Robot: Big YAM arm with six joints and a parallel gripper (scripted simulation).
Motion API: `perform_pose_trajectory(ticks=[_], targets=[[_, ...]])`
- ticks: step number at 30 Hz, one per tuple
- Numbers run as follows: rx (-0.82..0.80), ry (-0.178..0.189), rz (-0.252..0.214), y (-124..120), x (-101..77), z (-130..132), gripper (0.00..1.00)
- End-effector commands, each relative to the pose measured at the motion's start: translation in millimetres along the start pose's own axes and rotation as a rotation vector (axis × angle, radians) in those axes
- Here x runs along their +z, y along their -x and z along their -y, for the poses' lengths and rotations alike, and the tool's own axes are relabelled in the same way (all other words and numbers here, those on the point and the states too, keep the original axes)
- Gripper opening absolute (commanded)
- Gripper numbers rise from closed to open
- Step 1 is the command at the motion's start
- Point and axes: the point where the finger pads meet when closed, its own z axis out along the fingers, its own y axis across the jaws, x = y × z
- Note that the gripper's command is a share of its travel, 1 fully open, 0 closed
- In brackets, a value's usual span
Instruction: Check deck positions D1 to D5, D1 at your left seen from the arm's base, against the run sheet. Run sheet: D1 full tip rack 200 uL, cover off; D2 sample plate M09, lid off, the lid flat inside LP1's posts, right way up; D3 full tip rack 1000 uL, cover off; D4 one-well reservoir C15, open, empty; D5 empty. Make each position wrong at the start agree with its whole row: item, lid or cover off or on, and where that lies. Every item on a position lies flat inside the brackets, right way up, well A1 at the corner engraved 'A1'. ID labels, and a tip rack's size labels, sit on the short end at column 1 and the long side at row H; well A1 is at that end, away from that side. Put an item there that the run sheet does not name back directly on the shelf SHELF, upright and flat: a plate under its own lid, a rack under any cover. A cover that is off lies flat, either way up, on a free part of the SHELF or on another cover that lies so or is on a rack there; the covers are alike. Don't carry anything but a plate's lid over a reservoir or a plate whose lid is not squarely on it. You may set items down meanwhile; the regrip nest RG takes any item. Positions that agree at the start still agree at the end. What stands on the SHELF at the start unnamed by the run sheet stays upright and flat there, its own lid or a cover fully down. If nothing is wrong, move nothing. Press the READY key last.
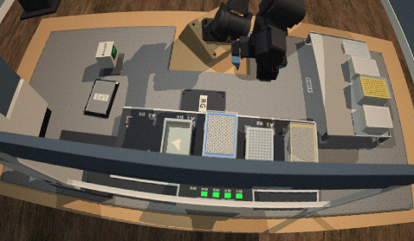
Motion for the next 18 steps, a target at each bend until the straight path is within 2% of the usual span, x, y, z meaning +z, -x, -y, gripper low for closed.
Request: perform_pose_trajectory(ticks=[1,4,6,12,14,18], targets=[[-0.034,0.003,0.094,23,-26.5,-20,1.00],[-0.030,0.014,0.096,24,-27.4,-37,1.00],[-0.022,0.016,0.074,26,-23.1,-47,1.00],[-0.015,0.030,0.072,26,-23.7,-79,1.00],[-0.015,0.030,0.072,26,-23.7,-79,1.00],[-0.011,0.038,0.070,27,-23.8,-98,1.00]])
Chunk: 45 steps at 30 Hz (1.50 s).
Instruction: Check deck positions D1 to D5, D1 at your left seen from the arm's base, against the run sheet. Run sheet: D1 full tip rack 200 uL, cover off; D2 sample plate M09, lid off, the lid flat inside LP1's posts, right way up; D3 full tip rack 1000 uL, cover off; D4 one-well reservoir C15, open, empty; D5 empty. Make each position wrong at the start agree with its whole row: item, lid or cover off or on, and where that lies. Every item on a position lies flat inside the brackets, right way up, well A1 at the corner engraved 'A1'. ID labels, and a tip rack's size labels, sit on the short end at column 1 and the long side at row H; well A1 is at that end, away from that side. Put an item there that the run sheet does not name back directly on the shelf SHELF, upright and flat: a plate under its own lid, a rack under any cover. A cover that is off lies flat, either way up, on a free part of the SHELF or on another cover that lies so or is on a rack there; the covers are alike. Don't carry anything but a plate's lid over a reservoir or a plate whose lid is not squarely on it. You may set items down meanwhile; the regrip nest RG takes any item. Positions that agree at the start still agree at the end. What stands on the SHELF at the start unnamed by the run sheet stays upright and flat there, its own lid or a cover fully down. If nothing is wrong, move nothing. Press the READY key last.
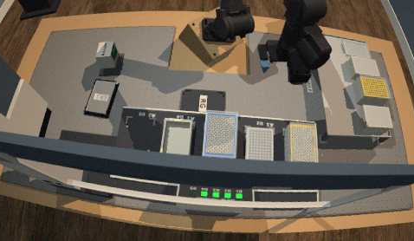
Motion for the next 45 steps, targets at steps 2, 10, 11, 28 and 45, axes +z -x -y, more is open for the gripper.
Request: perform_pose_trajectory(ticks=[2,10,11,28,45], targets=[[0.059,0.021,0.074,25,-22.8,-25,1.00],[0.059,0.023,0.077,25,-23.7,-25,1.00],[0.061,0.022,0.078,25,-23.8,-25,1.00],[0.058,0.022,0.078,25,-23.8,-25,1.00],[0.133,0.030,0.070,27,-22.4,-46,1.00]])
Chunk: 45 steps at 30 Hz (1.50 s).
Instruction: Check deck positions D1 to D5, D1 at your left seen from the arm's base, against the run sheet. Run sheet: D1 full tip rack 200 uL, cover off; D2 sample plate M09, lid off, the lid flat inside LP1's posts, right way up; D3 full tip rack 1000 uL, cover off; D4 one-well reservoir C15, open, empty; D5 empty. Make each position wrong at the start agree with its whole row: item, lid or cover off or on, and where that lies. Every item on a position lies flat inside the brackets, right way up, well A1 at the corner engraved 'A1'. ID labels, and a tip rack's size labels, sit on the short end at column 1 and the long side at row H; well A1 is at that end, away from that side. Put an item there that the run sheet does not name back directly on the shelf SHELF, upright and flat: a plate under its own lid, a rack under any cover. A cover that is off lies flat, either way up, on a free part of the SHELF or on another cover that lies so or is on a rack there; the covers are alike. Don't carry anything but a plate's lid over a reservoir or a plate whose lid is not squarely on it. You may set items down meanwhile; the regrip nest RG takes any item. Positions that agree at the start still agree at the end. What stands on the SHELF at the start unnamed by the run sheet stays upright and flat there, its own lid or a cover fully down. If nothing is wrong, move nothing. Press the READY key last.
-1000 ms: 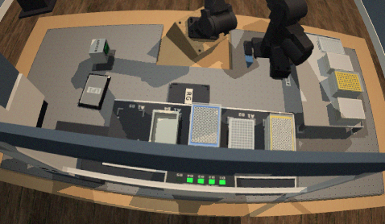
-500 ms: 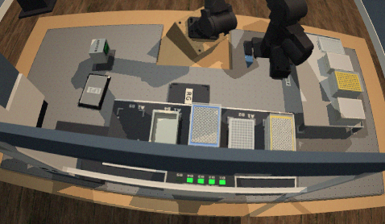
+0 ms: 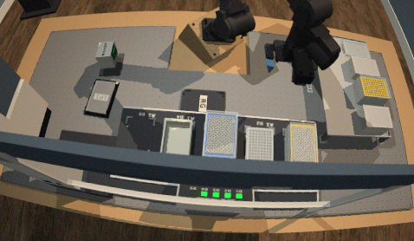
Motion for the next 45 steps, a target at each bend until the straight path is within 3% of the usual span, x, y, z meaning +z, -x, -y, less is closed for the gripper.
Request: perform_pose_trajectory(ticks=[1,15,19,21,45], targets=[[0.048,0.049,0.069,23,-24.8,-32,1.00],[0.057,0.061,0.056,23,-24.2,-98,1.00],[0.057,0.061,0.056,23,-24.2,-98,1.00],[0.075,0.076,0.080,26,-32.6,-93,1.00],[0.069,0.070,0.073,26,-29.9,-94,1.00]])
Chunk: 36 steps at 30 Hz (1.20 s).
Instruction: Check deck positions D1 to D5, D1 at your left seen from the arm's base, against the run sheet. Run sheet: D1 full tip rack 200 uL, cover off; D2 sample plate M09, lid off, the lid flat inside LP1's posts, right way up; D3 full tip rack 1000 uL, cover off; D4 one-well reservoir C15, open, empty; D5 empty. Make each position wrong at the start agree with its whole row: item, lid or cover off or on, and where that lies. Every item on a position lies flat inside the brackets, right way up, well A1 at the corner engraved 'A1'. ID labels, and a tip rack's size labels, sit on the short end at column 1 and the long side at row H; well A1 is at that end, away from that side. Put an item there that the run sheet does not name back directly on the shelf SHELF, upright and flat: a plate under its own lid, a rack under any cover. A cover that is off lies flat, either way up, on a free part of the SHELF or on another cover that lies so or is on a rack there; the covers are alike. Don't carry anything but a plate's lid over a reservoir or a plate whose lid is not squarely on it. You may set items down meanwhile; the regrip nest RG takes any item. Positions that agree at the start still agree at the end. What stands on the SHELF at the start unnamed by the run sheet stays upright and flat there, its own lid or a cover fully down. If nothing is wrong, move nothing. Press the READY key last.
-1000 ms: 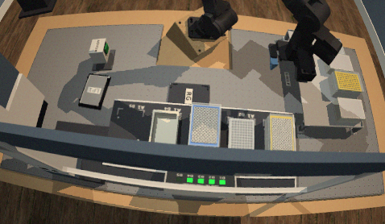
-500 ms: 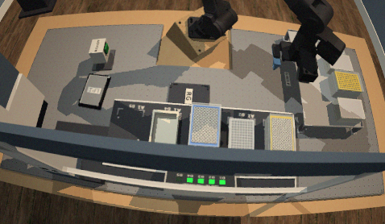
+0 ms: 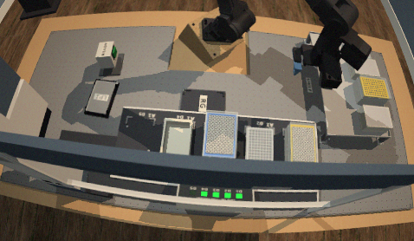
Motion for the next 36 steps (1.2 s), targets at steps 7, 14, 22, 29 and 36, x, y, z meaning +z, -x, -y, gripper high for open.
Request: perform_pose_trajectory(ticks=[7,14,22,29,36], targets=[[0.024,0.074,0.067,21,-30.0,-18,1.00],[0.008,0.058,0.056,32,-24.1,-19,1.00],[0.003,0.053,0.063,73,-24.4,-18,1.00],[0.001,0.049,0.066,99,-24.5,-17,1.00],[-0.002,0.045,0.070,135,-24.7,-16,1.00]])
